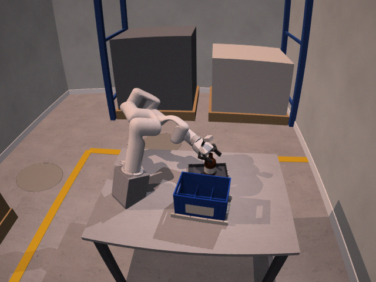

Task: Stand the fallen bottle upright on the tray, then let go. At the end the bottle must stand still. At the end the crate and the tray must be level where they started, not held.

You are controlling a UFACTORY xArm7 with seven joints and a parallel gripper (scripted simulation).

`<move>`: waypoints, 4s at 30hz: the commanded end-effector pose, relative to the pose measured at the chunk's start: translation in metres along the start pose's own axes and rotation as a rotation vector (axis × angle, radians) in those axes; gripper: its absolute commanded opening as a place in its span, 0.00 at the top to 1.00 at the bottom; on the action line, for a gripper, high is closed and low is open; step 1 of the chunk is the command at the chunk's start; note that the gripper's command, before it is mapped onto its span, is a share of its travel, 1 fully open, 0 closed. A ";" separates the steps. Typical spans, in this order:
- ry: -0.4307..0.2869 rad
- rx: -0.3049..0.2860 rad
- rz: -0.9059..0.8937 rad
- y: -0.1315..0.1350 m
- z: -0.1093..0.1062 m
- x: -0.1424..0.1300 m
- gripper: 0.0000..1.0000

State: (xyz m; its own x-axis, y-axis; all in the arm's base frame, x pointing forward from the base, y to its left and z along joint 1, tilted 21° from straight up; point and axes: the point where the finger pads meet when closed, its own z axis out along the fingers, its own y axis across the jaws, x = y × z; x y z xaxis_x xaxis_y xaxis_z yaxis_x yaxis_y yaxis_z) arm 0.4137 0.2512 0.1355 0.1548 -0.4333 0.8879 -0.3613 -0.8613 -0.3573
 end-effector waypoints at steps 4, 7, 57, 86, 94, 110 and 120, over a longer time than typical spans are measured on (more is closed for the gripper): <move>0.001 0.000 0.003 0.000 0.000 0.001 0.00; 0.001 0.000 0.003 0.000 0.000 0.001 0.00; 0.001 0.000 0.003 0.000 -0.027 0.074 0.00; 0.001 0.000 0.003 0.000 -0.034 0.095 0.00; 0.001 0.000 0.003 0.000 -0.034 0.095 1.00; 0.001 0.000 0.003 0.000 -0.034 0.095 1.00; 0.001 0.000 0.003 0.000 -0.034 0.095 1.00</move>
State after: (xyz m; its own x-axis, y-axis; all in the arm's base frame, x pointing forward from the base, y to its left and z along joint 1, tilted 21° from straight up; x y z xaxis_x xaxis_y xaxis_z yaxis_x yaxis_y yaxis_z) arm 0.3968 0.2195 0.2290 0.1543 -0.4332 0.8880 -0.3616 -0.8612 -0.3573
